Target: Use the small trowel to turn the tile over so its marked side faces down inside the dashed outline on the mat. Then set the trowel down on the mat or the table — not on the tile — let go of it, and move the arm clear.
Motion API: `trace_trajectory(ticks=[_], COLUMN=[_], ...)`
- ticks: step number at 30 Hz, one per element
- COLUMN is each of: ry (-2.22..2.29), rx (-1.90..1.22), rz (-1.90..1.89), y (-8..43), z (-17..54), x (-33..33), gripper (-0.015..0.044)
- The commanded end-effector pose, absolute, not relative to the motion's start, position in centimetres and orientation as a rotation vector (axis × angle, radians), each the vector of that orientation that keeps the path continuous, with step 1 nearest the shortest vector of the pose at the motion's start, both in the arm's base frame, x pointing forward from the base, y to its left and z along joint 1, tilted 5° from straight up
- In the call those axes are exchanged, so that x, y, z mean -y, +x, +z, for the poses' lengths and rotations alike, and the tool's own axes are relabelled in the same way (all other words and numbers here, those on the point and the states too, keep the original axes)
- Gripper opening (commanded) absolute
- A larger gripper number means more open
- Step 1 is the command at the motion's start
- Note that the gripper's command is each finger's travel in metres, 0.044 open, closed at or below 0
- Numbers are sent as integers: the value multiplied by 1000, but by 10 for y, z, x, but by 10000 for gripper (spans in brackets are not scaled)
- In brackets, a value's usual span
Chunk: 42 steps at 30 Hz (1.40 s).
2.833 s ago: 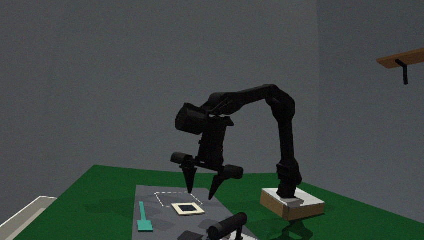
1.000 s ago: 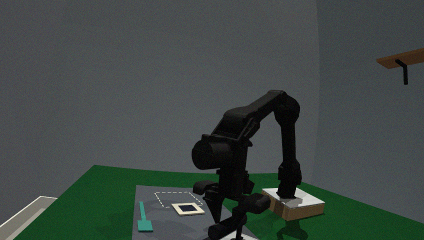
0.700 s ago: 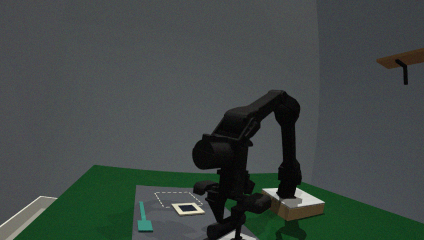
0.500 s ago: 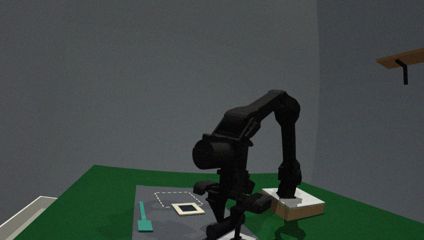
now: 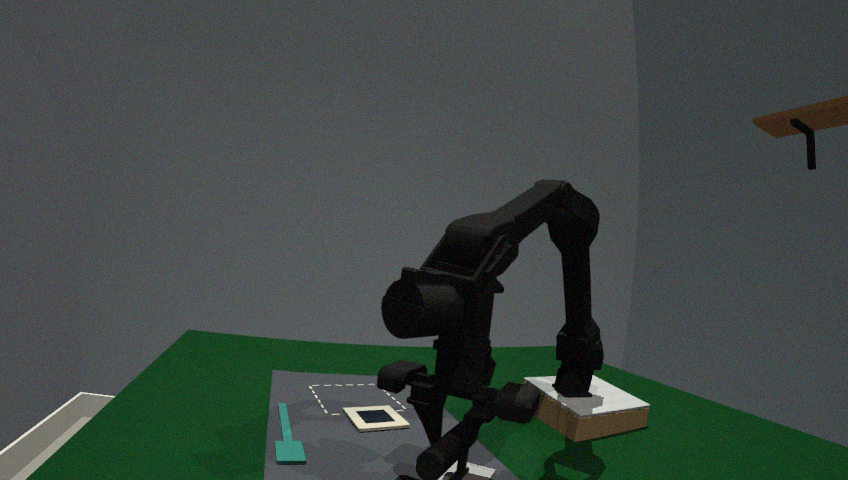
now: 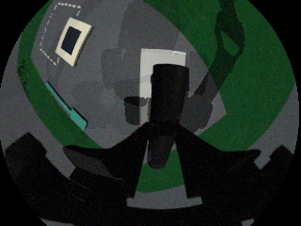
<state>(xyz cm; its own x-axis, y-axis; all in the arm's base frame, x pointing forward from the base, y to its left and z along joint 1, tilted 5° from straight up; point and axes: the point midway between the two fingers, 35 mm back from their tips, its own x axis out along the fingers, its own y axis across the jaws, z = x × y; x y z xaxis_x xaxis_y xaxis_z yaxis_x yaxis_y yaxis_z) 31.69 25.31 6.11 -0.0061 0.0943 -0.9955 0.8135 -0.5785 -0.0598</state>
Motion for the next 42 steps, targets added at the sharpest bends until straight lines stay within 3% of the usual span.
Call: trace_trajectory(ticks=[1, 34, 39, 42], ry=[1635, 1034, 1034, 1034], rx=[-1012, -1407, -1407, -1407], rz=[-1558, -913, -913, -913], y=[317, 317, 317, 317], z=[61, 61, 61, 61], x=[-253, -253, -253, -253], gripper=[130, 130, 261, 270])
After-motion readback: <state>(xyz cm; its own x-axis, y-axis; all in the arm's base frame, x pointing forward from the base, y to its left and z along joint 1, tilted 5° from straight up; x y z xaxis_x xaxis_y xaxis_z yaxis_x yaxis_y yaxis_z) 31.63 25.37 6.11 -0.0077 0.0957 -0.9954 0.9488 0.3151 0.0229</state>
